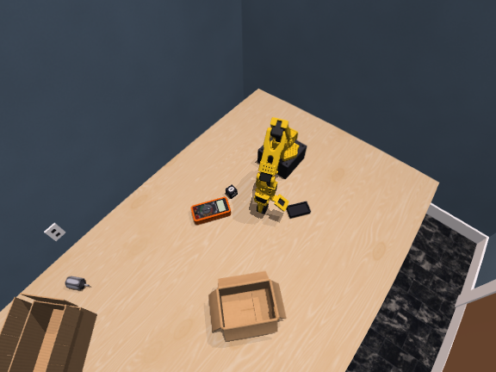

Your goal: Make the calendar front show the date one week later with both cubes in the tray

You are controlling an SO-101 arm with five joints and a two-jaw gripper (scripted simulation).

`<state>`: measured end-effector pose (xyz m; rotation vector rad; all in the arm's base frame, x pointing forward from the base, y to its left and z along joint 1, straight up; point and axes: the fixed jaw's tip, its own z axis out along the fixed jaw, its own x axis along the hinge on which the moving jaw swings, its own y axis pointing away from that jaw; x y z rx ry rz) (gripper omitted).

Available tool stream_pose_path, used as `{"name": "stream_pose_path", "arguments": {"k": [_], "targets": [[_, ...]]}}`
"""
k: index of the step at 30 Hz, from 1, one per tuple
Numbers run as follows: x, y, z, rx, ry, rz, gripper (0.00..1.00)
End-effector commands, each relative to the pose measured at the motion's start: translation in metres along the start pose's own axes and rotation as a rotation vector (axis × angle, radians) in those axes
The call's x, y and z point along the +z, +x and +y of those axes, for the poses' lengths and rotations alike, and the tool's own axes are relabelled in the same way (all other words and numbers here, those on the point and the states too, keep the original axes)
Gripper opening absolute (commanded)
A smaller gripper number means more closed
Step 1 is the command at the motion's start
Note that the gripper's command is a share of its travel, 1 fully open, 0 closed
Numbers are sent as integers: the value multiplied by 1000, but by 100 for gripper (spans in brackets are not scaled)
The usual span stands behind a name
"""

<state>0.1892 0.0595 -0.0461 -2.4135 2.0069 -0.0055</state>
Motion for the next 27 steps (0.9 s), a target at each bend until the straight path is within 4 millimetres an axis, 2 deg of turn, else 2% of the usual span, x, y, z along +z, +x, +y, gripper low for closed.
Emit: {"name": "stream_pose_path", "arguments": {"k": [1,27], "targets": [[3,2,2,0,-9,0,0],[13,2,2,0,-9,0,0]]}}
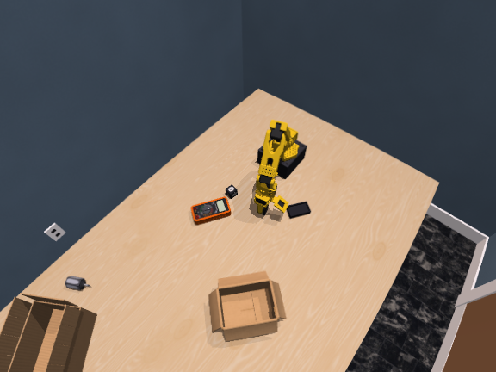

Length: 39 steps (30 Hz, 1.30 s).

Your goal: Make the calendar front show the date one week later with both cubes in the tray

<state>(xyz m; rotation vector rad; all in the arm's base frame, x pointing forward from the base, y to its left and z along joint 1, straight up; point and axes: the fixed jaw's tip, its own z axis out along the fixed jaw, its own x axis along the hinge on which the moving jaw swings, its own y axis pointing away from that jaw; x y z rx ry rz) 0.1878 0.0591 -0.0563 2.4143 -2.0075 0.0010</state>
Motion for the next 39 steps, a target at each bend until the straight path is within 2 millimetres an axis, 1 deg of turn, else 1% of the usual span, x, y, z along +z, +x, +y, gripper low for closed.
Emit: {"name": "stream_pose_path", "arguments": {"k": [1,7,16,27,36,39], "targets": [[3,2,1,0,-4,-1,0],[3,2,1,0,-4,-1,1],[3,2,1,0,-4,-1,17],[3,2,1,0,-4,-1,19],[3,2,1,0,-4,-1,27],[3,2,1,0,-4,-1,28]]}}
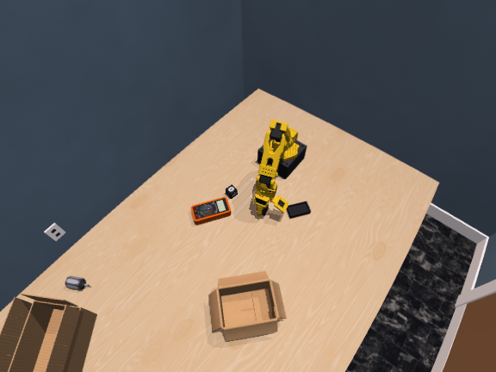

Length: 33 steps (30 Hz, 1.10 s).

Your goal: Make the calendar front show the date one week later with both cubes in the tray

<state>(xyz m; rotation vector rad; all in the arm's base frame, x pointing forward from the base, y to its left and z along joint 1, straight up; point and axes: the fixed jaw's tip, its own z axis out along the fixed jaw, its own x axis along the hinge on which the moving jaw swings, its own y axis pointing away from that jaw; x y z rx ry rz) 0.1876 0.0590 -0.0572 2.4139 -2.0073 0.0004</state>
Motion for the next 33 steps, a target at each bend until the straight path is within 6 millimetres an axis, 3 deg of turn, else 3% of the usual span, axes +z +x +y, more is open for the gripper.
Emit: {"name": "stream_pose_path", "arguments": {"k": [1,9,20,33], "targets": [[2,2,0,0,-3,-1,29],[2,2,0,0,-3,-1,35],[1,2,0,0,-3,-1,36],[-28,2,-3,0,-3,-1,36]]}}
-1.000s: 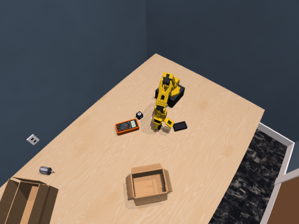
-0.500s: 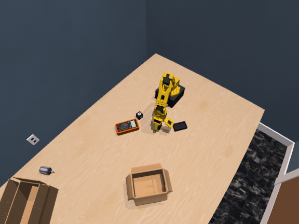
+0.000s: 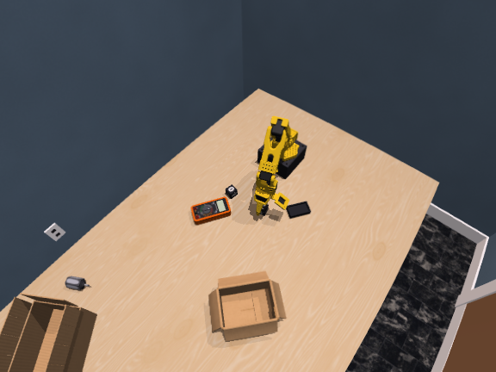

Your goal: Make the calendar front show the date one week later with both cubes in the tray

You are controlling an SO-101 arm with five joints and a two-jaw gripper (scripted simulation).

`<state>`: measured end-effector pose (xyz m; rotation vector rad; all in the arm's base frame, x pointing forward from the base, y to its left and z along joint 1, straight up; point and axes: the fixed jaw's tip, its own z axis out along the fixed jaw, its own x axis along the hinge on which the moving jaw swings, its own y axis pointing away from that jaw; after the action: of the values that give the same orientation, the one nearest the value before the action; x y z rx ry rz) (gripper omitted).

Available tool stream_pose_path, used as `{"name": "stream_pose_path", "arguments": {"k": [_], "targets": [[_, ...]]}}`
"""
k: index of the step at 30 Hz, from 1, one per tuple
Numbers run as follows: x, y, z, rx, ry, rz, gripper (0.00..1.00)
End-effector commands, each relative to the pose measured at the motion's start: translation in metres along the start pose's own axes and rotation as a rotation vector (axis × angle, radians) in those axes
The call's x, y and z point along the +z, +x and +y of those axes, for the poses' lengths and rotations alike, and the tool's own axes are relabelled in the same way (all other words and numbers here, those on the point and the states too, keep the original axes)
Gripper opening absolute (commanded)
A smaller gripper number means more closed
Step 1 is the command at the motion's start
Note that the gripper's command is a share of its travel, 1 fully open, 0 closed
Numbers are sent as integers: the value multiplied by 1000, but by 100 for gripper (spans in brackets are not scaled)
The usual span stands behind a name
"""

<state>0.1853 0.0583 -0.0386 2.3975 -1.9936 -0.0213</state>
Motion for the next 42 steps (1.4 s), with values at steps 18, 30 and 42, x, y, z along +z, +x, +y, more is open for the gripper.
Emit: {"name": "stream_pose_path", "arguments": {"k": [18,30,42], "targets": [[-39,2,-2,0,22,-4,36],[-39,2,-2,0,22,-4,36],[-50,1,-8,0,82,-11,36]]}}
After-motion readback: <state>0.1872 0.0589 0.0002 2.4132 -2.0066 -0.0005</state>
